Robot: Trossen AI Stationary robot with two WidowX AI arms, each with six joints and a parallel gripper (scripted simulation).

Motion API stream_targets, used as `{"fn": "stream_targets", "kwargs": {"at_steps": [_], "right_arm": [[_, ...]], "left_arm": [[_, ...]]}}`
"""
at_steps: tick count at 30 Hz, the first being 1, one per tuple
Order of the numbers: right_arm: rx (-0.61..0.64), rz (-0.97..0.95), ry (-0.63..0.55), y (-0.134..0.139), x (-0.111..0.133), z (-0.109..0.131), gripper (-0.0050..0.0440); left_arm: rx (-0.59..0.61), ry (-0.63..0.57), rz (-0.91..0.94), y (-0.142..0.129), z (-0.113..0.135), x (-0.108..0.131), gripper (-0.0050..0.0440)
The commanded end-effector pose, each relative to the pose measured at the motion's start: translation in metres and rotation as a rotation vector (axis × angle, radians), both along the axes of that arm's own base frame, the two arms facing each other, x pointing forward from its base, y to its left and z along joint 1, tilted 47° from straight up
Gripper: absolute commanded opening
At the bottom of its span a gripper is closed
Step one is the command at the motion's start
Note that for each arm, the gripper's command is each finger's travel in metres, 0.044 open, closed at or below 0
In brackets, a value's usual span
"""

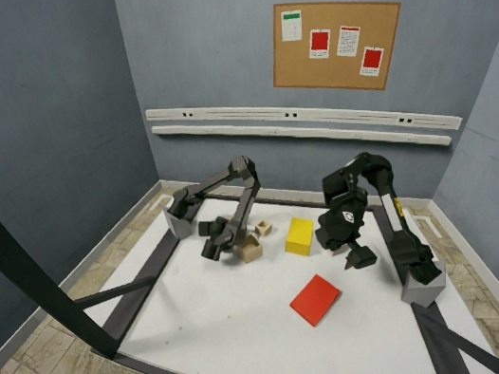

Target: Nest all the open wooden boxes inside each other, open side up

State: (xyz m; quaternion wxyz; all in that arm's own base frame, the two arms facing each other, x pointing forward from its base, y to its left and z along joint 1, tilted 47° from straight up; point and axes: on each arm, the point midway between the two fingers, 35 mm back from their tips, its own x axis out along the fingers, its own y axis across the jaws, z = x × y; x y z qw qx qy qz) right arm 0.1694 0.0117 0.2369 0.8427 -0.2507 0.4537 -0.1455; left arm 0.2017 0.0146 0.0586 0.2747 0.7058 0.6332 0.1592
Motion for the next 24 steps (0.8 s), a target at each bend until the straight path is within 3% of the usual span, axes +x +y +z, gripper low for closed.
{"fn": "stream_targets", "kwargs": {"at_steps": [1,2,17,24], "right_arm": [[0.001,0.001,-0.007,0.0006,0.0002,0.0015,0.0400],[0.001,0.001,-0.007,0.0006,0.0002,0.0015,0.0400],[0.001,0.001,-0.007,0.0006,0.0002,0.0015,0.0400],[0.001,0.001,-0.007,0.0006,0.0002,0.0015,0.0400]], "left_arm": [[0.015,-0.010,0.009,0.0006,-0.0010,0.0030,0.0024],[0.015,-0.010,0.009,0.0006,-0.0010,0.0030,0.0024],[0.012,-0.010,0.009,0.0003,0.0002,0.0019,0.0384],[0.012,-0.010,0.009,0.0003,0.0002,0.0019,0.0400]]}}
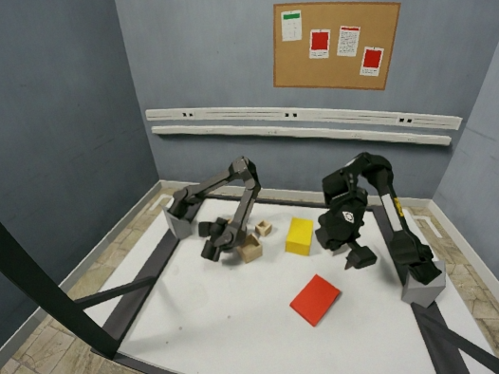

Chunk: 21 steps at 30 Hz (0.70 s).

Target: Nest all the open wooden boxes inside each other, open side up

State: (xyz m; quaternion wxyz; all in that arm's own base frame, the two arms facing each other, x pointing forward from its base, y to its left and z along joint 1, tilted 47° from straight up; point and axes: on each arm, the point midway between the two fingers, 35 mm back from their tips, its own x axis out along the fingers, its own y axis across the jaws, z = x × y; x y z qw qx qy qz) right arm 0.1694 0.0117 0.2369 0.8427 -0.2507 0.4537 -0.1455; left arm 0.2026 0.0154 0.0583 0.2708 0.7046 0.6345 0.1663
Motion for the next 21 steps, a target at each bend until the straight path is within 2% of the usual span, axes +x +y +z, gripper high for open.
{"fn": "stream_targets", "kwargs": {"at_steps": [1,13,21], "right_arm": [[0.001,0.001,-0.007,0.001,0.000,0.001,0.0400],[0.001,0.001,-0.007,0.001,0.000,0.001,0.0400],[0.001,0.001,-0.007,0.001,0.000,0.001,0.0400]], "left_arm": [[-0.002,-0.005,0.000,0.000,0.000,0.001,0.0400],[-0.004,-0.001,-0.002,-0.001,0.001,0.001,0.0400],[-0.154,0.033,-0.118,-0.010,0.014,-0.010,0.0400]]}}
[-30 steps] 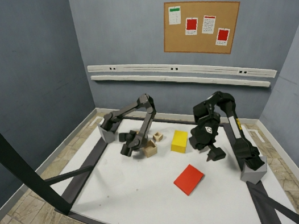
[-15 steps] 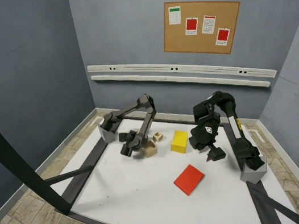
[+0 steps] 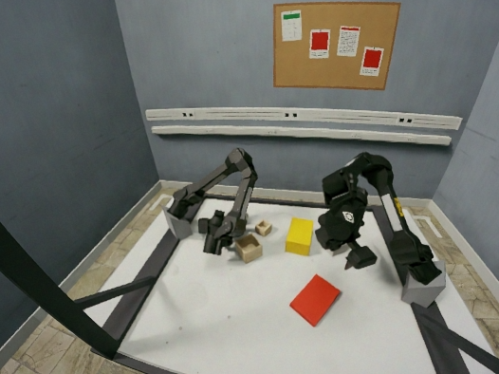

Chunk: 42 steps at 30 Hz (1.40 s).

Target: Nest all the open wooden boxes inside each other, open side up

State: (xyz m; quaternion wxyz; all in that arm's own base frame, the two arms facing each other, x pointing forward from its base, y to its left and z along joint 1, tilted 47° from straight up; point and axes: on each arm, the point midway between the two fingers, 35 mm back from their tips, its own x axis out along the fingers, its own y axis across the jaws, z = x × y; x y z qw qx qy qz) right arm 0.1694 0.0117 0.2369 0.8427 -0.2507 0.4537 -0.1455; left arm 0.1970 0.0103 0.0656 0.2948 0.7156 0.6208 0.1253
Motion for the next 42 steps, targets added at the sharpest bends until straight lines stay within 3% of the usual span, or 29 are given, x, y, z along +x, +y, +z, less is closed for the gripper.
{"fn": "stream_targets", "kwargs": {"at_steps": [1,8,23,30,36,42], "right_arm": [[0.001,0.001,-0.007,0.001,0.000,0.001,0.0400],[0.001,0.001,-0.007,0.001,0.000,0.001,0.0400],[0.001,0.001,-0.007,0.001,0.000,0.001,0.0400],[0.001,0.001,-0.007,0.001,0.000,0.001,0.0400],[0.001,0.001,-0.007,0.001,0.000,0.001,0.0400],[0.001,0.001,-0.007,0.001,0.000,0.001,0.0400]], "left_arm": [[-0.086,0.012,-0.062,-0.005,0.007,-0.005,0.0400],[-0.138,0.017,-0.092,-0.008,0.012,-0.009,0.0400],[-0.417,0.041,-0.295,-0.023,0.034,-0.025,0.0400],[-0.468,0.034,-0.316,-0.027,0.039,-0.026,0.0400],[-0.682,-0.001,-0.352,-0.035,0.055,-0.033,0.0400],[-0.701,-0.003,-0.358,-0.036,0.056,-0.034,0.0400]]}}
